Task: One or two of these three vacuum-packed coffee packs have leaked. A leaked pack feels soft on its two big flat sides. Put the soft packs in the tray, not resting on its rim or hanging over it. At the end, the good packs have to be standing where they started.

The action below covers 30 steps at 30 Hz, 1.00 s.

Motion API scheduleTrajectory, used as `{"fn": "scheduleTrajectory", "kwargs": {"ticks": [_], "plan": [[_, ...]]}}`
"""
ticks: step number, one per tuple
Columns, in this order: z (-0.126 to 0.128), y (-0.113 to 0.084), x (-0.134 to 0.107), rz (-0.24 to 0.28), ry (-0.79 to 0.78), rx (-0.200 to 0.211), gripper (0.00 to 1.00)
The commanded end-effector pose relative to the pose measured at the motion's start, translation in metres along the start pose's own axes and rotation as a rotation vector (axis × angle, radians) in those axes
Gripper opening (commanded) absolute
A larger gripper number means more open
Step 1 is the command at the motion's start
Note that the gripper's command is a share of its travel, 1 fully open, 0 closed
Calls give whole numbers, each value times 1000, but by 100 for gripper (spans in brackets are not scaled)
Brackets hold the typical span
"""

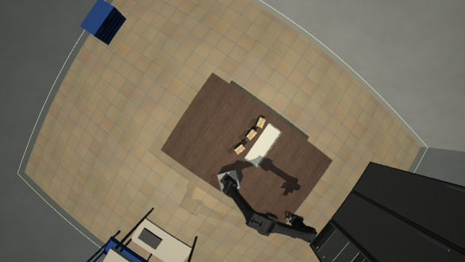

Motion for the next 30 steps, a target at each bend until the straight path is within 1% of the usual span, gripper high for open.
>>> {"fn": "scheduleTrajectory", "kwargs": {"ticks": [1,17,18,19,20,21,22,25,28,29,30], "plan": [[1,-6,0,2,0,13,100],[1,-6,0,2,0,13,100],[14,-46,-1,14,-1,102,100],[14,-46,-4,13,-8,103,100],[13,-46,-11,12,-26,105,100],[8,-38,-14,8,-40,91,100],[-3,-22,-15,3,-47,56,100],[-13,-23,-35,-1,-107,61,100],[-32,-23,-69,-9,-216,70,100],[-32,-23,-69,-9,-216,70,100],[-42,-23,-83,-13,-265,74,100]]}}
Point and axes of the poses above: the point where the finger pads meet when closed, its own y axis out along the fingers, its own z axis across the jaws, x = y × z, the point moved 1 cm from there along -y, back along the fingers, and after that the axes turned 8 degrees about y, right-handed, at the moved point
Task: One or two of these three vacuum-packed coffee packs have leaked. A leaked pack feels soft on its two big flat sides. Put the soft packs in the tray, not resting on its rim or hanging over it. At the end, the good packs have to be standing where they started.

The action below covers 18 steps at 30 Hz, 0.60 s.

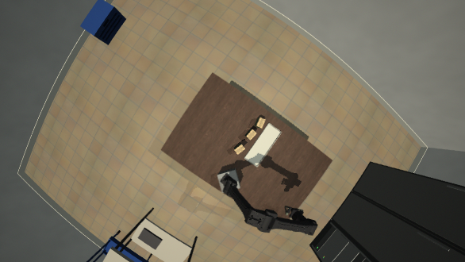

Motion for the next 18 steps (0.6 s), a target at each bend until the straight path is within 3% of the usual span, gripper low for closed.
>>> {"fn": "scheduleTrajectory", "kwargs": {"ticks": [1,4,7,13,18], "plan": [[-17,-32,-61,-10,-191,94,100],[-17,-33,-63,-10,-191,95,100],[-55,-31,-120,-28,-389,108,100],[-108,-24,-180,-46,-631,123,100],[-168,-14,-227,-62,-871,135,100]]}}
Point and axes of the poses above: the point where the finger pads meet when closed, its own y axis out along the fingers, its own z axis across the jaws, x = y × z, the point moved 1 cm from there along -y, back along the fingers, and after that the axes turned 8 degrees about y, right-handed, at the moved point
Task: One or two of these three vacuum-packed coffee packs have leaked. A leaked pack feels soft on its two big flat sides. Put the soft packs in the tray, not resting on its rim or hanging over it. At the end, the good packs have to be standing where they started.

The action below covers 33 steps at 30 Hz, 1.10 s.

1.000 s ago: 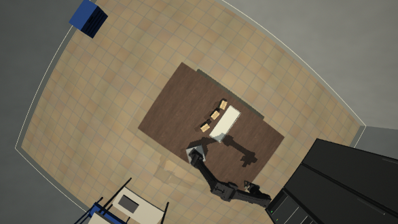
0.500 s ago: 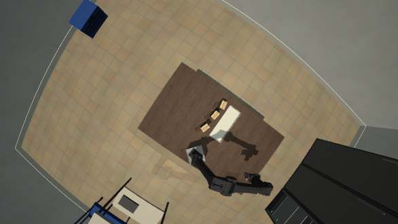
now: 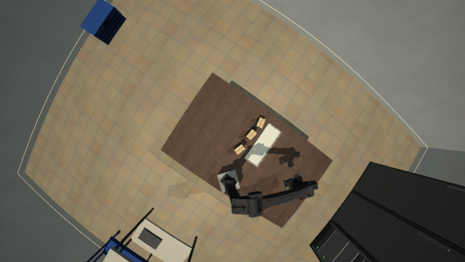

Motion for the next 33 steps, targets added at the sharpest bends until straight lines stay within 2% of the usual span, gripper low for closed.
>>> {"fn": "scheduleTrajectory", "kwargs": {"ticks": [1,3,5,8,9,10,15,16,17,20,22,31,32,33], "plan": [[-5,-17,-42,-18,-189,71,100],[-5,-17,-42,-18,-189,71,100],[-23,-13,-89,-27,-354,80,100],[-39,-10,-120,-29,-474,86,100],[-40,-9,-123,-29,-485,87,100],[-51,-7,-141,-32,-555,90,100],[-87,3,-190,-37,-776,102,100],[-89,3,-191,-37,-784,102,100],[-104,7,-207,-40,-864,106,100],[-107,8,-210,-40,-881,107,100],[-140,16,-238,-41,-1047,116,100],[-214,38,-280,-38,-1402,135,100],[-229,42,-286,-37,-1473,139,100],[-229,42,-286,-37,-1474,139,100]]}}
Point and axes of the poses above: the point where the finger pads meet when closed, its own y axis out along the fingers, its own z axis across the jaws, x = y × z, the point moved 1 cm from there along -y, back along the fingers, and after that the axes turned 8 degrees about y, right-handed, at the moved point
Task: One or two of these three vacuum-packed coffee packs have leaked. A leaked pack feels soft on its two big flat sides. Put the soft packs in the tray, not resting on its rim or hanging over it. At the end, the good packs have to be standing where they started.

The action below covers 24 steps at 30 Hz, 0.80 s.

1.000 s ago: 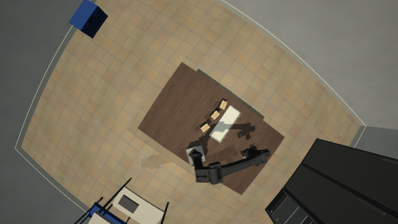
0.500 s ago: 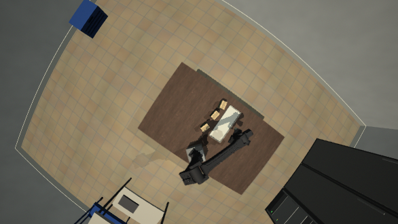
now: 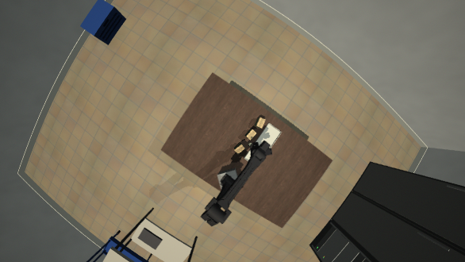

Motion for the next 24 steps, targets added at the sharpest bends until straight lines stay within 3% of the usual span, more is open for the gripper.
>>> {"fn": "scheduleTrajectory", "kwargs": {"ticks": [1,2,5,9,13,15,17,24], "plan": [[11,-4,-25,-35,-183,51,100],[11,-1,-38,-34,-241,57,100],[11,-1,-39,-34,-243,57,100],[9,10,-78,-30,-426,74,100],[6,15,-97,-30,-517,82,100],[5,16,-100,-29,-533,84,100],[17,3,-91,-56,-522,113,100],[16,6,-90,-49,-519,103,100]]}}
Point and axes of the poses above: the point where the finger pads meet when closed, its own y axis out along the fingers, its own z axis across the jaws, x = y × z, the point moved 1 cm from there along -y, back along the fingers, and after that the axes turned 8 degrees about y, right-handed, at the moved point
